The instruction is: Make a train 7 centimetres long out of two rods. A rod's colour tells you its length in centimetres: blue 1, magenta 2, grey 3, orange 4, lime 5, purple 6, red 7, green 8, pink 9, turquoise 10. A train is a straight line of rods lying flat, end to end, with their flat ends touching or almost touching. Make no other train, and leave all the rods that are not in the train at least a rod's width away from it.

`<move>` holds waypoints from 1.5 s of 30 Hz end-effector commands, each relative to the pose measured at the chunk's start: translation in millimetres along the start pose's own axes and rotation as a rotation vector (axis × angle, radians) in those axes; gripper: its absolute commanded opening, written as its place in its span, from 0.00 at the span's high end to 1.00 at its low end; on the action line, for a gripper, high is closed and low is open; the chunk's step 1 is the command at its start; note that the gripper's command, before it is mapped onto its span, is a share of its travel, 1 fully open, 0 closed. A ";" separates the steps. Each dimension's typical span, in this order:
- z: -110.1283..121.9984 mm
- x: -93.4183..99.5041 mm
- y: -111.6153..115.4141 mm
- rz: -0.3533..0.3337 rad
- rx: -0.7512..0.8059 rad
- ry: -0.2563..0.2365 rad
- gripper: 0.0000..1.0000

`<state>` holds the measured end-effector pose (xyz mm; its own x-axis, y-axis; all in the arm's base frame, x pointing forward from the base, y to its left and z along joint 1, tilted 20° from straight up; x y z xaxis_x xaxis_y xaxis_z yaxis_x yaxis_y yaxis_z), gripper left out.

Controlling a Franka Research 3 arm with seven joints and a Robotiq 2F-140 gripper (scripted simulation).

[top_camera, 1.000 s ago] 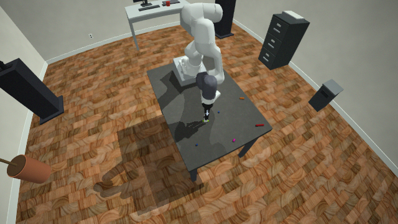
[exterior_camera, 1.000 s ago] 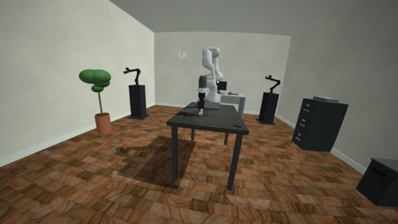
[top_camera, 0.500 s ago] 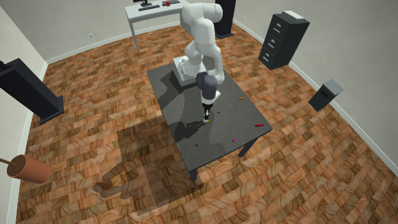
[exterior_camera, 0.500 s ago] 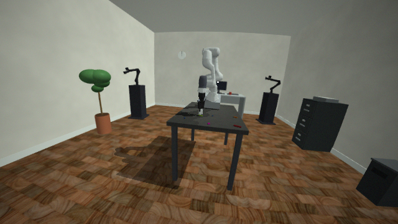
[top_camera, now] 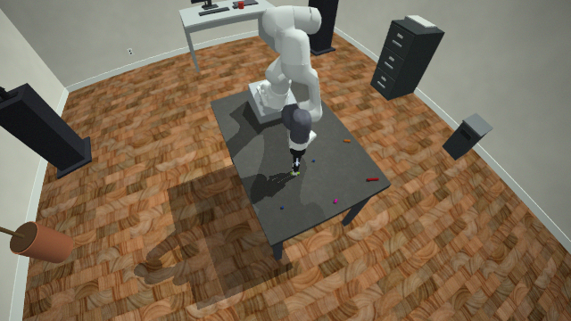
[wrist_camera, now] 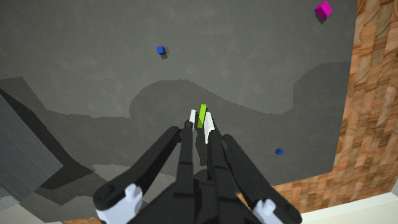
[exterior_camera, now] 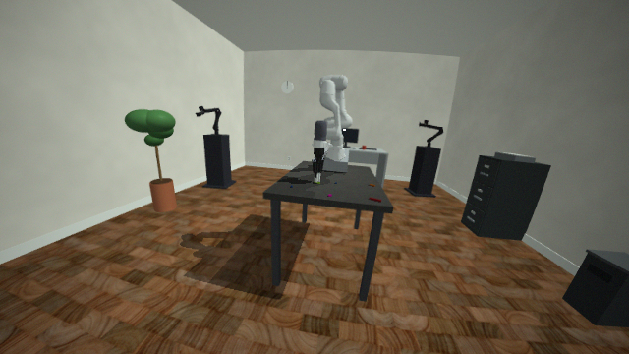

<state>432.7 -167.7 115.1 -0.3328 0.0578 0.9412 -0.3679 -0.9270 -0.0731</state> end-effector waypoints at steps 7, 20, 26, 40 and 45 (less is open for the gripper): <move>3.0 -7.0 0.6 0.003 0.011 0.008 0.77; 3.1 -8.6 0.7 0.002 0.011 0.008 0.77; 3.1 -8.6 0.7 0.002 0.011 0.008 0.77; 3.1 -8.6 0.7 0.002 0.011 0.008 0.77; 3.1 -8.6 0.7 0.002 0.011 0.008 0.77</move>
<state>436.4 -169.1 106.9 -0.3366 0.0570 0.9399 -0.3617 -0.9294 -0.0732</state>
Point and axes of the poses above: the point where the finger pads meet when closed, its own x axis back along the fingers, its own z axis across the jaws, y = z × x, the point moved 4 cm from there along x, back along the fingers, and after that the axes turned 14 degrees about x, right-handed, at the moved point
